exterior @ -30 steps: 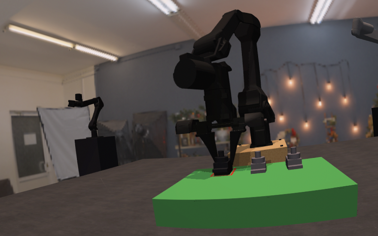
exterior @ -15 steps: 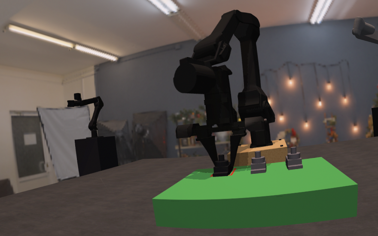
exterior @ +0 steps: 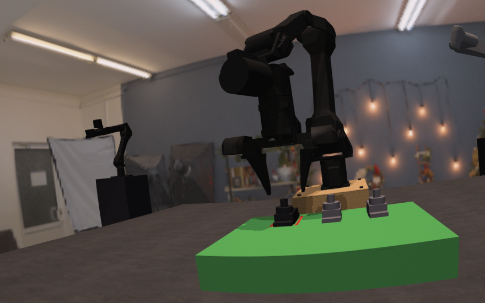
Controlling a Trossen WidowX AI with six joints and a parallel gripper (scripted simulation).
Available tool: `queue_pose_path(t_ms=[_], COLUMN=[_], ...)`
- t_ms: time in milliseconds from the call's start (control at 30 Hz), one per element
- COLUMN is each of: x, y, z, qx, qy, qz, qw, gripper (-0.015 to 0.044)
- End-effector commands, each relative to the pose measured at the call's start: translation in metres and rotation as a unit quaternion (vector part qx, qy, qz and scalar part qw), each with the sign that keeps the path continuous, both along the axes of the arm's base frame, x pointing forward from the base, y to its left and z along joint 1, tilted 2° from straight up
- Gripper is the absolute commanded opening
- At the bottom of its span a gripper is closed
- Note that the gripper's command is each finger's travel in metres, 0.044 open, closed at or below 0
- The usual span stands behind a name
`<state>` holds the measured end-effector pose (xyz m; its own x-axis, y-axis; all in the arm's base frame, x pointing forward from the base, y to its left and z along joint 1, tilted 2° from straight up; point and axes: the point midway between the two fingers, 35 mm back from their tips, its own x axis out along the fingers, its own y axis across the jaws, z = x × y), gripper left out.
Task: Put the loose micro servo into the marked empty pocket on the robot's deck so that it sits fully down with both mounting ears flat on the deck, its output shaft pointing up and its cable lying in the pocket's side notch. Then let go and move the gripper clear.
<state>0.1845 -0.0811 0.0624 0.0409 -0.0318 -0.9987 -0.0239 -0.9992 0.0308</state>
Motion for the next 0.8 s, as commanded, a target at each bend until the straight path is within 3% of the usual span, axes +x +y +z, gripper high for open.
queue_pose_path(t_ms=[0, 133, 333, 767], x=[0.021, 0.055, 0.100, 0.089], y=[-0.003, -0.004, 0.000, 0.003], z=[0.015, 0.039, 0.067, 0.115], qx=[-0.002, -0.002, -0.001, -0.001], qy=[-0.005, -0.006, -0.007, -0.014], qz=[-0.001, 0.002, 0.001, 0.005], qw=[1.000, 1.000, 1.000, 1.000], gripper=[0.0345, 0.0440, 0.0440, 0.0440])
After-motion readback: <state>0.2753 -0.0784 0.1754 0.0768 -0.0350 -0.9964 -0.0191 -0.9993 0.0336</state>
